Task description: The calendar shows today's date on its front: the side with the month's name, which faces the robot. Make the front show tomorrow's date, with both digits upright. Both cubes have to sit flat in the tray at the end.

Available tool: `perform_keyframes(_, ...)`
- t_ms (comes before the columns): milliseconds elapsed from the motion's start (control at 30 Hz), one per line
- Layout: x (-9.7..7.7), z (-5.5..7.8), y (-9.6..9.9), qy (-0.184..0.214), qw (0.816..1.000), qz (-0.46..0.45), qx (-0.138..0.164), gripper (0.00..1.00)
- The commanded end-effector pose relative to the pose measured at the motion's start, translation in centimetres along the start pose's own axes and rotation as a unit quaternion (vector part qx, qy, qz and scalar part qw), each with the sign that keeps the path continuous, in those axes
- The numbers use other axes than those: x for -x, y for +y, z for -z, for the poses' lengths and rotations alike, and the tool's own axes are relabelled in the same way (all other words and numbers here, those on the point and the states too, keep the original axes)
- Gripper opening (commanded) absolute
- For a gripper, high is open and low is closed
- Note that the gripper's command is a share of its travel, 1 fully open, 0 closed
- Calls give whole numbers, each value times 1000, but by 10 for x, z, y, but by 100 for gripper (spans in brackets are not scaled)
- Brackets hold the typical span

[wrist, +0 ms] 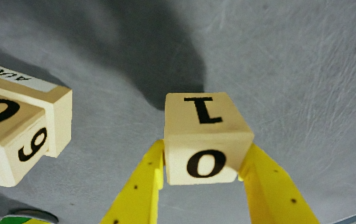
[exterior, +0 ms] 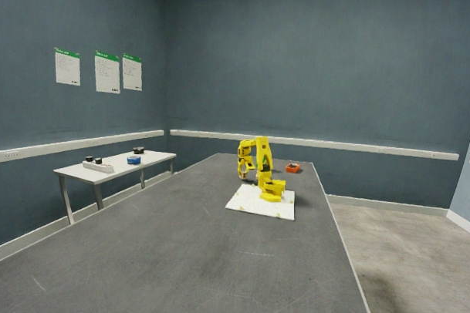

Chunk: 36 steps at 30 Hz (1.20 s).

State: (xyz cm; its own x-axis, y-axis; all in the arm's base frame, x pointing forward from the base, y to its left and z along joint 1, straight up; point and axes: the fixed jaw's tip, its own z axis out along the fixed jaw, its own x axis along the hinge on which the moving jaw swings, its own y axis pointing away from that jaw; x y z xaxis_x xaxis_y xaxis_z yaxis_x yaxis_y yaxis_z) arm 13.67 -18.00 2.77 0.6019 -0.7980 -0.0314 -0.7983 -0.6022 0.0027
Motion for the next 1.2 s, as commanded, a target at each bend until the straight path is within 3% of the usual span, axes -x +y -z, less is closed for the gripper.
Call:
perform_keyframes(0,-2,13,0,10,1000,-2,-1,0)
perform_keyframes(300,0,31,1,10,1000,-2,-1,0)
perform_keyframes(1167,1,32,-2,10,1000,-23,-1,0)
